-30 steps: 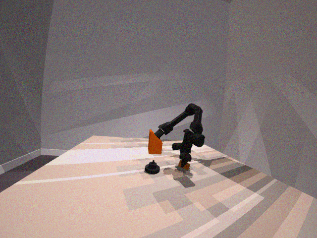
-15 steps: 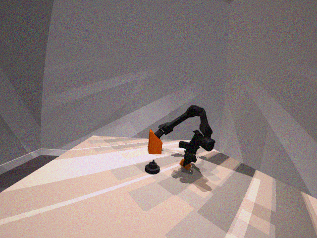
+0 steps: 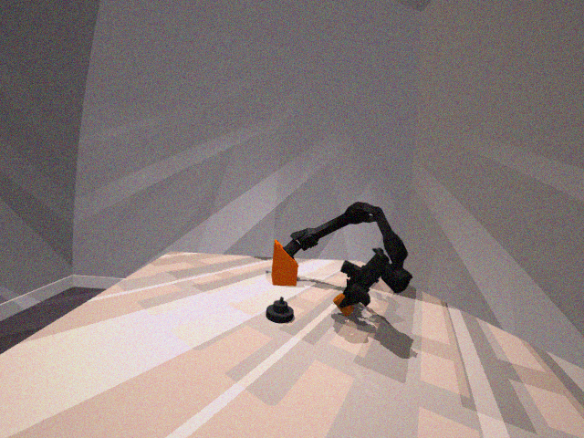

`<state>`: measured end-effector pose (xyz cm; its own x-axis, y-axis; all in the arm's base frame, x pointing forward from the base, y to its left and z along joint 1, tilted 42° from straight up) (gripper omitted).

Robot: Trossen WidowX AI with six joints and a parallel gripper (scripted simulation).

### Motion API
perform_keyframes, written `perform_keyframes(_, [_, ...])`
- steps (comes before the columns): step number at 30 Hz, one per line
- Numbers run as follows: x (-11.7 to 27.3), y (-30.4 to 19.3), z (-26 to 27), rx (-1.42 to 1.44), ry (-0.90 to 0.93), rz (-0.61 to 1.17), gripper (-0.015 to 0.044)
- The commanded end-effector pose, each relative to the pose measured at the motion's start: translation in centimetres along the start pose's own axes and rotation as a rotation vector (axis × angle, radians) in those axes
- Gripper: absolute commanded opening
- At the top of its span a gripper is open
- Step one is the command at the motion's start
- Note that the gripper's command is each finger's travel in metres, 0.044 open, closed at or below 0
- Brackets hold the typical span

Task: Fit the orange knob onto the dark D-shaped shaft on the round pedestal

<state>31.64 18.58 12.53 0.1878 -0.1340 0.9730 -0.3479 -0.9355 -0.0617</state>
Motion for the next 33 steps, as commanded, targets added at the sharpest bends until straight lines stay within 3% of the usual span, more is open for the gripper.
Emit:
perform_keyframes(1, [0.3,-0.9,-0.2,-0.002,0.013,-0.076,0.0179])
perform_keyframes(15, [0.7,-3.6,-0.6,-0.002,0.046,-0.307,0.0179])
perform_keyframes(33, [1.2,-4.1,-0.8,0.000,0.059,-0.306,0.0179])
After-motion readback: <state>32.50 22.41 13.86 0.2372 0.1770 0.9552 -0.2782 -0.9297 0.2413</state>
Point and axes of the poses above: the point midway between the two fingers, 35 mm back from their tips, its own x axis back along the fingers, its own z axis across the jaws, y = z × x, the point moved 6 cm from there along x, back along the fingers, and after that the axes turned 9 degrees about -x, right-handed, at the moved point
